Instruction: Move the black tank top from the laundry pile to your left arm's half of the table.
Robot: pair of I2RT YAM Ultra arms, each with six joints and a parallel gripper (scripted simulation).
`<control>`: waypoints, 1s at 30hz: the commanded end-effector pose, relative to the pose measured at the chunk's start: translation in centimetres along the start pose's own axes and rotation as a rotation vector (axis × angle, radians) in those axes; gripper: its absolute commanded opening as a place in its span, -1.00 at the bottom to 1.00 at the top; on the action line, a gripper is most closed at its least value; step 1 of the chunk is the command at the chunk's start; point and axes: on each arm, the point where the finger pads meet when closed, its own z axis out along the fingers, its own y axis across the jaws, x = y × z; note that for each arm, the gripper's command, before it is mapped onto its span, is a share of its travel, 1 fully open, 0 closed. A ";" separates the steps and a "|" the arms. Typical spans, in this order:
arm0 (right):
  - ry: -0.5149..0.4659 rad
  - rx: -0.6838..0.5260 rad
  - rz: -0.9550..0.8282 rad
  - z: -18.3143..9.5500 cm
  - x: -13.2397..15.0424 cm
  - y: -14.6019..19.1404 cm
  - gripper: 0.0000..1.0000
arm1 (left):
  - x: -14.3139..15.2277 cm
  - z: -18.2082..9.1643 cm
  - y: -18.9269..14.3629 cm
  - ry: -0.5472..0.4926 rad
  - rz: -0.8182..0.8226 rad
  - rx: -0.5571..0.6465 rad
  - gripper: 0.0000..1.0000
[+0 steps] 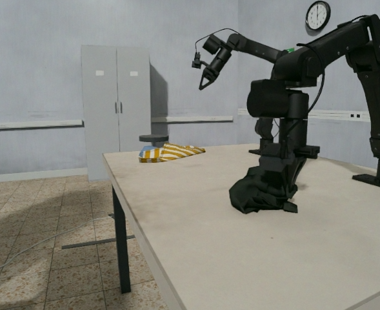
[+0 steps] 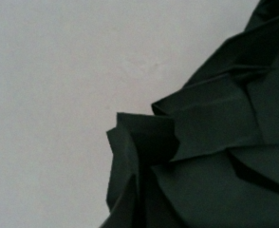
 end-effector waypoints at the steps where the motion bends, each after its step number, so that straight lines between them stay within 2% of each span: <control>1: -0.093 -0.002 -0.005 -2.1 -1.6 0.0 0.83 | -0.3 1.2 -0.4 0.018 0.004 0.027 -1.00; 5: -0.093 -0.002 -0.005 -2.1 -1.6 0.0 0.83 | 0.6 2.7 0.0 0.065 -0.001 0.016 -1.00; 7: -0.093 -0.002 -0.005 -2.1 -1.6 0.0 0.83 | 0.4 2.2 -0.5 0.051 0.011 0.016 -1.00; 8: -0.093 -0.002 -0.005 -2.1 -1.6 0.0 0.83 | 1.5 2.6 0.5 0.089 0.005 -0.019 -1.00; 10: -0.093 -0.002 -0.005 -2.1 -1.6 0.0 0.83 | 1.5 3.0 1.2 0.096 -0.006 -0.039 -1.00; 11: -0.093 -0.002 -0.005 -2.1 -1.6 0.0 0.83 | 1.6 3.0 1.1 0.098 -0.003 -0.039 0.83; 26: -0.093 -0.002 -0.005 -2.1 -1.6 -0.1 0.83 | 0.1 -0.6 -0.5 -0.011 -0.012 0.049 0.83; 30: -0.093 -0.002 -0.005 -2.1 -1.6 -0.1 0.83 | 0.4 0.1 -0.5 0.008 -0.009 0.040 0.83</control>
